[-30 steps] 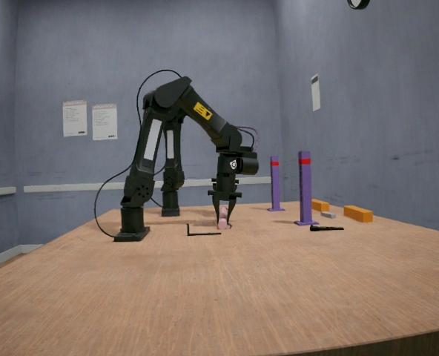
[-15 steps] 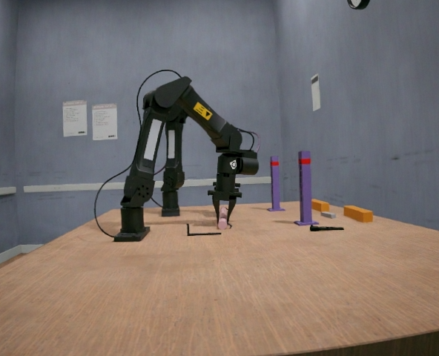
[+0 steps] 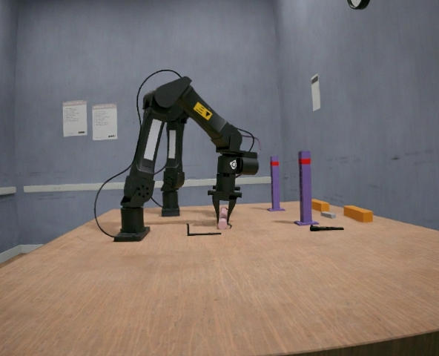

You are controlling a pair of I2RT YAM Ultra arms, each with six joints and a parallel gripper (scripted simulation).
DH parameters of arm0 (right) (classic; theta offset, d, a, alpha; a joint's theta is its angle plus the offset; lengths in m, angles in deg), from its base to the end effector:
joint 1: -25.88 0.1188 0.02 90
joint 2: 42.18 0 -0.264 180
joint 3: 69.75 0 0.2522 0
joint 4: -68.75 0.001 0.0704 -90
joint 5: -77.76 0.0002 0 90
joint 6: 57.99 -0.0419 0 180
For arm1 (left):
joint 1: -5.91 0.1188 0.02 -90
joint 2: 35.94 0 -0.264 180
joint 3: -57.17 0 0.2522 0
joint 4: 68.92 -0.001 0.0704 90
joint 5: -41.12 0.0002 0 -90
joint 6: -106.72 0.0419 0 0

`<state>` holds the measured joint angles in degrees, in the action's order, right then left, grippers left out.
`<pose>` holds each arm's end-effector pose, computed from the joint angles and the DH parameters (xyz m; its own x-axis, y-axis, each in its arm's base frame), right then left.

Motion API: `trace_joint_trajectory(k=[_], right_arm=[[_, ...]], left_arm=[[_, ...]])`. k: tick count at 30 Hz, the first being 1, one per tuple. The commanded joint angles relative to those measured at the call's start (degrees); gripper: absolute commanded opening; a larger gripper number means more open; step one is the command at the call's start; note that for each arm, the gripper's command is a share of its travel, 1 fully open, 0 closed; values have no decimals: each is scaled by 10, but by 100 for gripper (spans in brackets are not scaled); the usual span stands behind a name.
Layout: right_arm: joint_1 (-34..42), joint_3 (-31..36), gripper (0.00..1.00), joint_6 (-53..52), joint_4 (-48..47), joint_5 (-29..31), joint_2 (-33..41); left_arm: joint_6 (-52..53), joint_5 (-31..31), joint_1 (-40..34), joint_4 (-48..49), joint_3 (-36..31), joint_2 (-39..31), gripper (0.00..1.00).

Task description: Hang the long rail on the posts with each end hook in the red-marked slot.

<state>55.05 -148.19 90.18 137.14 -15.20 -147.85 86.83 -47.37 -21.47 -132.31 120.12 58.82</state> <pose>0.2642 0.1511 0.1459 -0.0485 -0.9988 0.0080 -0.9927 0.0491 0.1103 0.2183 -0.1132 0.1371 0.1295 0.9916 0.0062 0.9873 -0.1283 -0.0942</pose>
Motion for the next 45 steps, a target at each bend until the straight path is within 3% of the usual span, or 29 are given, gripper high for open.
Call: trace_joint_trajectory(k=[1,5,13,24,26,30,32,45], right_arm=[[-2,4,19,1,-2,-3,11],[-2,4,19,1,-2,-3,11],[-2,4,19,1,-2,-3,11],[-2,4,19,1,-2,-3,11],[-2,4,19,1,-2,-3,11],[-2,4,19,1,-2,-3,11],[-2,4,19,1,-2,-3,11],[-3,-23,19,18,10,-1,-4]], left_arm=[[-4,11,-6,3,-9,1,48],[-4,11,-6,3,-9,1,40],[1,6,-1,0,-1,5,34],[7,10,6,7,4,8,18],[7,10,6,7,4,8,0],[7,10,6,7,4,8,0],[3,6,2,0,3,3,19],[-4,6,10,-6,2,-4,19]])
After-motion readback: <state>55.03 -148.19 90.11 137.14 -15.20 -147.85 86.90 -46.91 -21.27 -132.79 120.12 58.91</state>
